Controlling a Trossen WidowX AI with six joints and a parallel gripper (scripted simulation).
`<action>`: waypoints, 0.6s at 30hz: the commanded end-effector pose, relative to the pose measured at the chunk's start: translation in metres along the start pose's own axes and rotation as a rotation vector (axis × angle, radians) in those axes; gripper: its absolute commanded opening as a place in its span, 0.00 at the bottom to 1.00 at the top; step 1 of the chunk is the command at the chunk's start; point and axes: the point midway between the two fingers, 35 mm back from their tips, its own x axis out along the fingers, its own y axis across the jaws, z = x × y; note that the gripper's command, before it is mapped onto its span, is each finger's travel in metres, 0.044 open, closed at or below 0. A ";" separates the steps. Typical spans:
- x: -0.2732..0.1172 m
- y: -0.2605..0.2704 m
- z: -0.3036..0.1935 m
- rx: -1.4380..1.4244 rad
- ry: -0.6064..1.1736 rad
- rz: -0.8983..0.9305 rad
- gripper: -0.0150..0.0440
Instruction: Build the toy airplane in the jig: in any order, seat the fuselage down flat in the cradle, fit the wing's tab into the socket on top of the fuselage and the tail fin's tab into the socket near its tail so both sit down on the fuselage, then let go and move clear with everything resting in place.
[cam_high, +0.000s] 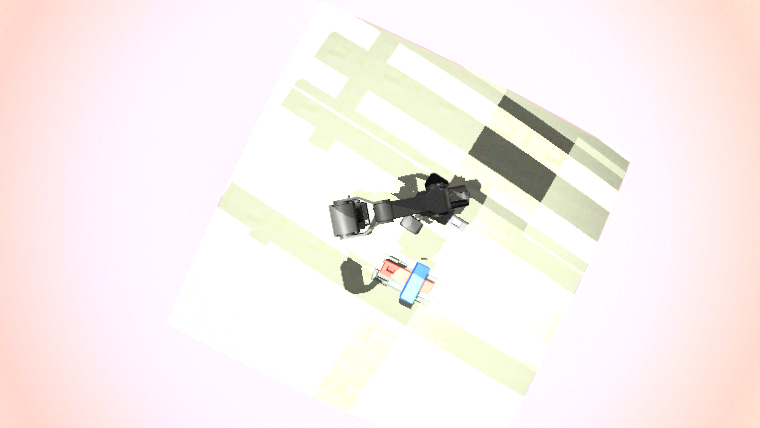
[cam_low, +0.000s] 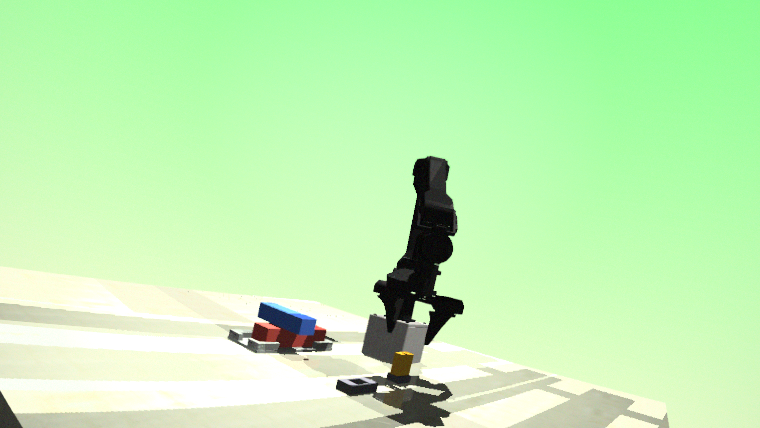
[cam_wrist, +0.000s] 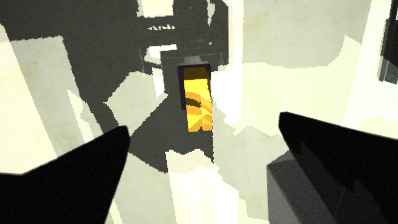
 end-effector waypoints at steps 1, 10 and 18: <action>0.013 0.001 0.000 0.004 0.000 0.005 1.00; 0.023 0.002 0.001 0.004 0.000 0.005 1.00; 0.036 0.002 0.001 0.004 0.000 0.005 1.00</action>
